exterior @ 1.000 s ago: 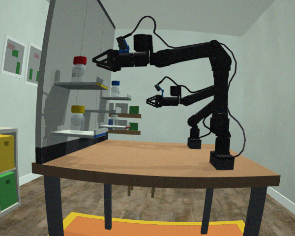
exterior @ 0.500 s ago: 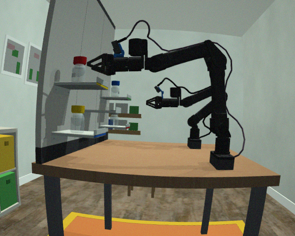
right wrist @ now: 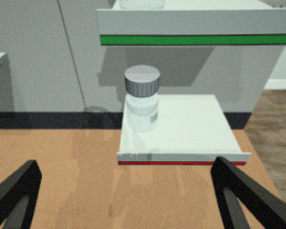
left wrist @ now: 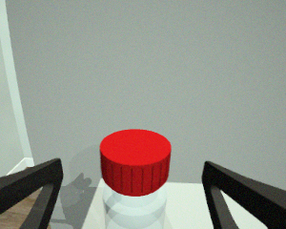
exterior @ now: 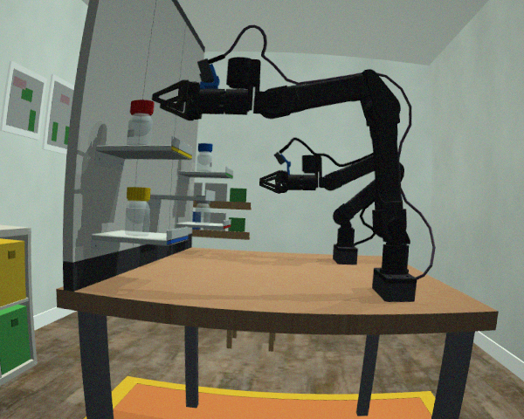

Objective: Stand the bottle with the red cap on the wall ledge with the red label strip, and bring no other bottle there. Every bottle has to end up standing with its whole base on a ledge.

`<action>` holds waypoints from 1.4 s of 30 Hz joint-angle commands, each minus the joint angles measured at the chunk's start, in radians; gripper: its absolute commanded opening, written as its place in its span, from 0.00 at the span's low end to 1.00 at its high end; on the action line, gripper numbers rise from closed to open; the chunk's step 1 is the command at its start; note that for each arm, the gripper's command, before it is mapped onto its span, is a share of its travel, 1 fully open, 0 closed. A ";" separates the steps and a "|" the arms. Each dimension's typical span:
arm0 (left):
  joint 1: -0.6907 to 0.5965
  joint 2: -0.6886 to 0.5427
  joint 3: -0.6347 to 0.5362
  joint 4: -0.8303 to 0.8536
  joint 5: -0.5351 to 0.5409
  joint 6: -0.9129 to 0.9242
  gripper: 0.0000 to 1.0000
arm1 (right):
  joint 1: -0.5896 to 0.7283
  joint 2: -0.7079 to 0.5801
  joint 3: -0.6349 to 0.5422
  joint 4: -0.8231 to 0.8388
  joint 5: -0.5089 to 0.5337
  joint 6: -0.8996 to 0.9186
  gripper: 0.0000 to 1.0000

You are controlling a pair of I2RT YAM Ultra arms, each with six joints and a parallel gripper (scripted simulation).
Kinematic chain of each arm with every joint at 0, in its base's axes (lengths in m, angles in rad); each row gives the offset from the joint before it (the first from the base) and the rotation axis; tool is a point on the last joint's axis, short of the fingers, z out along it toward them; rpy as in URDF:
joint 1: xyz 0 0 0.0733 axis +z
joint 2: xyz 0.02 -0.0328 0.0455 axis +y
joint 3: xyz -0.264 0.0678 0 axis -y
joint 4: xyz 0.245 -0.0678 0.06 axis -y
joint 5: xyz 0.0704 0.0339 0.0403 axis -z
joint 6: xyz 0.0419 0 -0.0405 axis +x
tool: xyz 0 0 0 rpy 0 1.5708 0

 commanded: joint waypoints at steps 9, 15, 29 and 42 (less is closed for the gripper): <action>-0.016 0.062 0.112 -0.046 -0.016 -0.003 0.94 | -0.003 -0.001 0.007 0.019 -0.002 0.001 1.00; -0.017 0.082 0.138 -0.050 -0.018 -0.004 0.94 | -0.003 -0.001 0.007 0.019 -0.002 0.001 1.00; -0.020 0.157 0.228 -0.066 -0.021 -0.003 0.94 | -0.003 -0.001 0.007 0.019 -0.002 0.001 1.00; -0.014 0.149 0.219 -0.055 -0.013 -0.003 0.68 | -0.003 -0.001 0.007 0.019 -0.002 0.001 1.00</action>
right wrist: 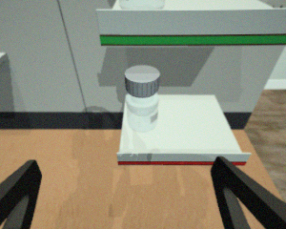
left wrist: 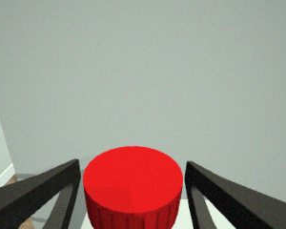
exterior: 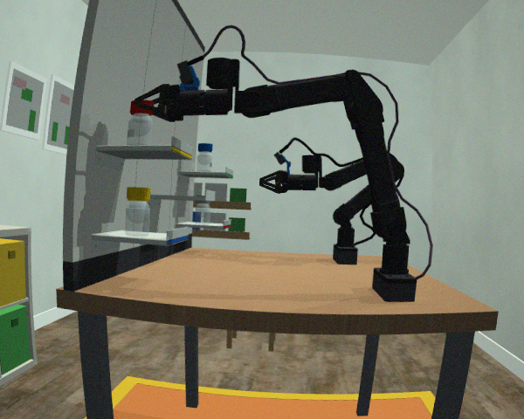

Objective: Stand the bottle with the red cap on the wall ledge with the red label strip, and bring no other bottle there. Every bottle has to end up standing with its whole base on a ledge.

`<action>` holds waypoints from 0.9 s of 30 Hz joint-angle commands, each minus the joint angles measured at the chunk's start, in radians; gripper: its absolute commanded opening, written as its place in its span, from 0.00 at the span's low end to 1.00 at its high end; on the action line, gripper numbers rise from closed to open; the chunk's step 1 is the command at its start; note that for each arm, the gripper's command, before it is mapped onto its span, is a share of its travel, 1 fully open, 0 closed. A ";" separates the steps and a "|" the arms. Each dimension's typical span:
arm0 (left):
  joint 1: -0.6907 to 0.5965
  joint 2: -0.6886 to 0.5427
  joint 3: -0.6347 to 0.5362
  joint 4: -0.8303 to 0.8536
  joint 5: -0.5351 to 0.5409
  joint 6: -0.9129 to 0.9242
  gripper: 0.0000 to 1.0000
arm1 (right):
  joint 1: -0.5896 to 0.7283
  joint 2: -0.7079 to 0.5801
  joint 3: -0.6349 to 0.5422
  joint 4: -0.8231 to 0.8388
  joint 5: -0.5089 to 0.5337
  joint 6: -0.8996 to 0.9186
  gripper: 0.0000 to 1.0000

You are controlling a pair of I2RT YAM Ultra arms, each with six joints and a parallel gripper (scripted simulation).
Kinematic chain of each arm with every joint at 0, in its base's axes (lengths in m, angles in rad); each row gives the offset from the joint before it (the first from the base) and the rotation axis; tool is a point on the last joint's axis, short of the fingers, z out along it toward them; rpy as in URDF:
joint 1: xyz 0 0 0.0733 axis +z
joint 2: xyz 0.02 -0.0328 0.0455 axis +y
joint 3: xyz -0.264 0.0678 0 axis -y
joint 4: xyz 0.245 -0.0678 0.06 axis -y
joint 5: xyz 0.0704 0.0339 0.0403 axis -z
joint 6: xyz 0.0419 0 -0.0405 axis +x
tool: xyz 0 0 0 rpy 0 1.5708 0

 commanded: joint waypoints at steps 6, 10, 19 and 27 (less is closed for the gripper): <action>-0.004 -0.015 0.023 0.006 -0.003 -0.003 0.64 | -0.003 -0.001 0.007 0.019 -0.002 0.001 1.00; -0.002 -0.014 0.036 0.006 -0.001 -0.003 0.60 | -0.003 -0.001 0.007 0.019 -0.002 0.001 1.00; -0.002 -0.013 0.027 0.005 -0.001 -0.003 0.17 | -0.003 -0.001 0.007 0.019 -0.002 0.001 1.00; -0.002 -0.015 0.075 -0.045 -0.001 -0.003 0.49 | -0.003 -0.001 0.007 0.019 -0.002 0.001 1.00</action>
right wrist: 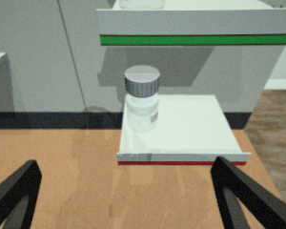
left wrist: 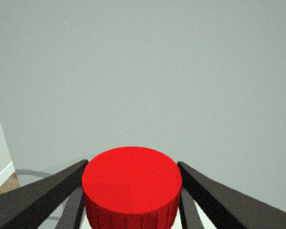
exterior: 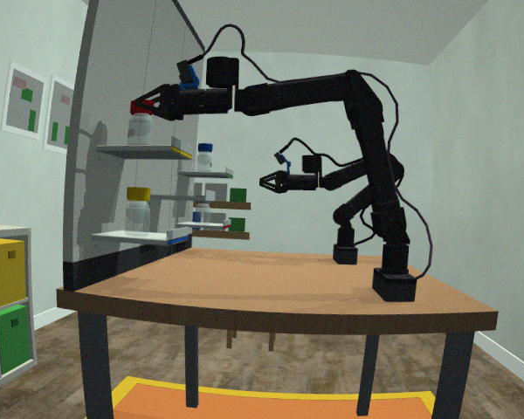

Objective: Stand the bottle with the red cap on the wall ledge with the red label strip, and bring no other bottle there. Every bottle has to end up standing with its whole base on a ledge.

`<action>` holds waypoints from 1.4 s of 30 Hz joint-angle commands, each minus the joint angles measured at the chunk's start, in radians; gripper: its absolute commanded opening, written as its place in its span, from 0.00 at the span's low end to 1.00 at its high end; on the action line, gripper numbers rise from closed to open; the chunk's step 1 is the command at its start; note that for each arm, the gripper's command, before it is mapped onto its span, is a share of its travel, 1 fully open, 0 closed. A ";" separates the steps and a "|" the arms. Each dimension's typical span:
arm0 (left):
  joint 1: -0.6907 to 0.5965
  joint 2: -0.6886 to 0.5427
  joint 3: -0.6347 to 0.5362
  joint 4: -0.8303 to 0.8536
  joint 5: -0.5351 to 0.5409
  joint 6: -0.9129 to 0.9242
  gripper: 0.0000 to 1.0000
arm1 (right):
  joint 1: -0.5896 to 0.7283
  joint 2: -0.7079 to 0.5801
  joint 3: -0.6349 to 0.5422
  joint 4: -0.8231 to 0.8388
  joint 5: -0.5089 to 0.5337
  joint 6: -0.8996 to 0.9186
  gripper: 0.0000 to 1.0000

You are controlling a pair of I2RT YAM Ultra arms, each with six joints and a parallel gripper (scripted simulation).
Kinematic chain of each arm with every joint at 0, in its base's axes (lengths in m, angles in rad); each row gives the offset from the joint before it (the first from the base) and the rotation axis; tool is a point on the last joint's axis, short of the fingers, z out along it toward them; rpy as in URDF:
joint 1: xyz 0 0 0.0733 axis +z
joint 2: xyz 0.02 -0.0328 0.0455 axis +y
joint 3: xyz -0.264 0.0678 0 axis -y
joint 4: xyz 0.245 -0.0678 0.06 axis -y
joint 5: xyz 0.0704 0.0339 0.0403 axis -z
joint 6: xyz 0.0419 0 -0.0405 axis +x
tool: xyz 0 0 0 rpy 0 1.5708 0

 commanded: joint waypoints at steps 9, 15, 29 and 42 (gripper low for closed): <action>-0.001 0.019 0.291 -0.217 0.000 -0.004 0.49 | -0.003 -0.001 0.007 0.019 -0.002 0.001 1.00; -0.001 0.024 0.318 -0.235 0.000 -0.003 0.49 | -0.003 -0.001 0.020 -0.012 0.016 -0.004 1.00; -0.001 0.020 0.312 -0.222 0.000 -0.003 0.49 | 0.087 0.126 0.380 -0.266 0.147 -0.054 1.00; -0.001 0.020 0.312 -0.222 0.000 -0.003 0.49 | 0.147 0.319 0.768 -0.417 0.219 -0.084 1.00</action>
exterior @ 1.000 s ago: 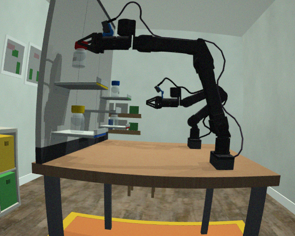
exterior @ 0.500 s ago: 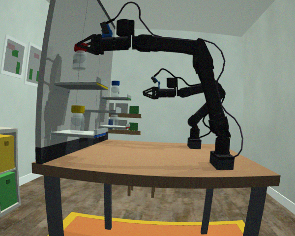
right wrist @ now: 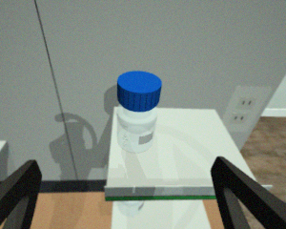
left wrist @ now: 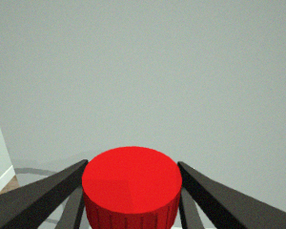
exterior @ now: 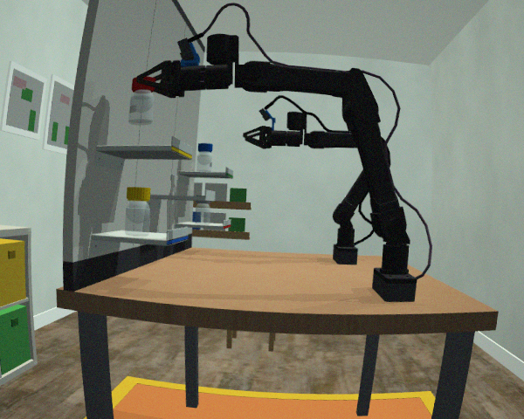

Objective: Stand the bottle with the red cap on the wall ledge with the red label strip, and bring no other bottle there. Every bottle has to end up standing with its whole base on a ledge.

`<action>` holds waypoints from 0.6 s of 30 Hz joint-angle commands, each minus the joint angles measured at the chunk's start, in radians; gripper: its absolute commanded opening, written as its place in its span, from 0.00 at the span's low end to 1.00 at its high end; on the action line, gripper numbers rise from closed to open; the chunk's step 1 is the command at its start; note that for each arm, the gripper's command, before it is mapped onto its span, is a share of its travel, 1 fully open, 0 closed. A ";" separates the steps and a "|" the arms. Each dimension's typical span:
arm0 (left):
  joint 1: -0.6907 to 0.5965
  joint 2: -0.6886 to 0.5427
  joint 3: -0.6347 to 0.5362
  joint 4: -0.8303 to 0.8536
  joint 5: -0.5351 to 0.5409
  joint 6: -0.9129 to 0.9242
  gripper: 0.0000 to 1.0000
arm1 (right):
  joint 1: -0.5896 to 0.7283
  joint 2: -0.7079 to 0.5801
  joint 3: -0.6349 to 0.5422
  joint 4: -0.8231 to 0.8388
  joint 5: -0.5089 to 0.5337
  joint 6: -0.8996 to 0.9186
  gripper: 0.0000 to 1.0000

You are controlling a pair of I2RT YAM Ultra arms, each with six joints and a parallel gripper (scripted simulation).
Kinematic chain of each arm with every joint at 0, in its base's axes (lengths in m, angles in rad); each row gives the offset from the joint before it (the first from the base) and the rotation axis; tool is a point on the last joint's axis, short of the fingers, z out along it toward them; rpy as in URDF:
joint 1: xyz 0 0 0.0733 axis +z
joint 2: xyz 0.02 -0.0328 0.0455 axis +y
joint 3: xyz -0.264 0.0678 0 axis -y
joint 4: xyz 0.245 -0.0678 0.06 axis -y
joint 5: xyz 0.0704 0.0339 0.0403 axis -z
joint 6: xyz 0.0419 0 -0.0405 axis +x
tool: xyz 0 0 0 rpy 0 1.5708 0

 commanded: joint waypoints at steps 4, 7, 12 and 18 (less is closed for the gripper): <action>-0.001 -0.021 0.029 0.033 0.000 -0.003 0.49 | 0.014 0.029 0.078 -0.050 0.025 -0.011 1.00; -0.001 -0.021 0.029 0.033 0.000 -0.003 0.49 | 0.015 0.034 0.089 -0.039 0.026 -0.004 1.00; -0.045 -0.023 0.006 0.071 -0.105 0.000 0.49 | 0.014 0.024 0.089 -0.040 0.023 -0.003 1.00; -0.261 -0.011 -0.080 0.131 -0.393 -0.027 0.49 | 0.014 0.024 0.089 -0.040 0.023 -0.003 1.00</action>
